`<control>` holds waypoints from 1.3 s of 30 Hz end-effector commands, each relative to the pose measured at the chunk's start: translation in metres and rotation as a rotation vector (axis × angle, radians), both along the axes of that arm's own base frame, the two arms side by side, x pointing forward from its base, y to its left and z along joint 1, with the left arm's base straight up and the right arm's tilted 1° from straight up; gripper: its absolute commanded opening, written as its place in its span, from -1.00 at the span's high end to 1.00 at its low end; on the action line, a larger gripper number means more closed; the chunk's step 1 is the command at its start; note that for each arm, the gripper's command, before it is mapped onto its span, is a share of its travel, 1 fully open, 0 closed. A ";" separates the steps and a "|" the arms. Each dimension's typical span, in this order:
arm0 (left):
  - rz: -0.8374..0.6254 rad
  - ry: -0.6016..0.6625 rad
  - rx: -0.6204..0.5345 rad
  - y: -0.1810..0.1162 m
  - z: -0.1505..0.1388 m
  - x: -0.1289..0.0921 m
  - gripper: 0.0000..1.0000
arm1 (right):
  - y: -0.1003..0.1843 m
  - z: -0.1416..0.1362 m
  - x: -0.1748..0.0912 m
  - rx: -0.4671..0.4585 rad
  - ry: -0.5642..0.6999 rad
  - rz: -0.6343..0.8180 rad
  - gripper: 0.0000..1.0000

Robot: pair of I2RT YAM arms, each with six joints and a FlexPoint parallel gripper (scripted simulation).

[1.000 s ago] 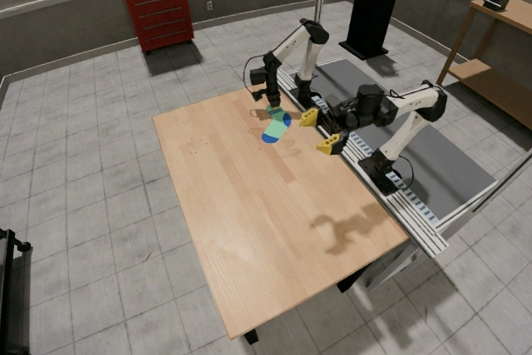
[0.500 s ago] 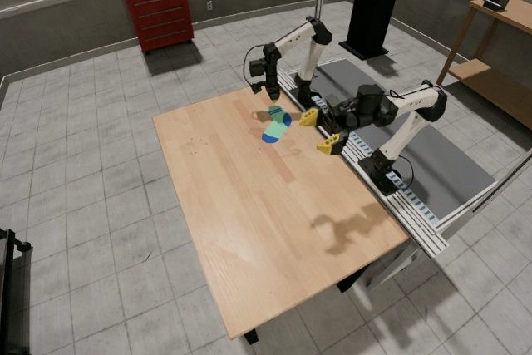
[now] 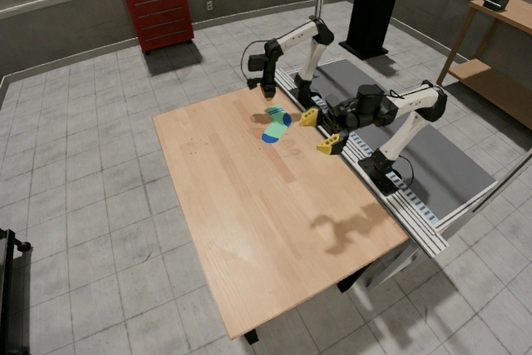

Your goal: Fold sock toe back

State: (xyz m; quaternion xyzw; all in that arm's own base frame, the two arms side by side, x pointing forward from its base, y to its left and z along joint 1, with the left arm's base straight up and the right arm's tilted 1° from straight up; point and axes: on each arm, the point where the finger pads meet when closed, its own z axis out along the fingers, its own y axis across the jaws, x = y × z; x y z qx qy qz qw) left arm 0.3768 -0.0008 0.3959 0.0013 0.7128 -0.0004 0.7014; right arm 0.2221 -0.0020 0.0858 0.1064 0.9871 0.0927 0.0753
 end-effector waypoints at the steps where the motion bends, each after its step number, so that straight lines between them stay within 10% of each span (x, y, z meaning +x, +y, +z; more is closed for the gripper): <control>1: 0.002 -0.016 -0.001 0.001 0.006 -0.001 -1.00 | -0.009 0.015 0.040 -0.063 -0.171 0.025 0.21; 9: 0.002 -0.016 -0.001 0.001 0.006 -0.001 -1.00 | -0.011 0.025 0.066 -0.102 -0.293 0.044 0.21; 39: 0.002 -0.016 -0.001 0.001 0.006 -0.001 -1.00 | -0.006 0.234 0.163 -0.284 -1.122 0.055 0.21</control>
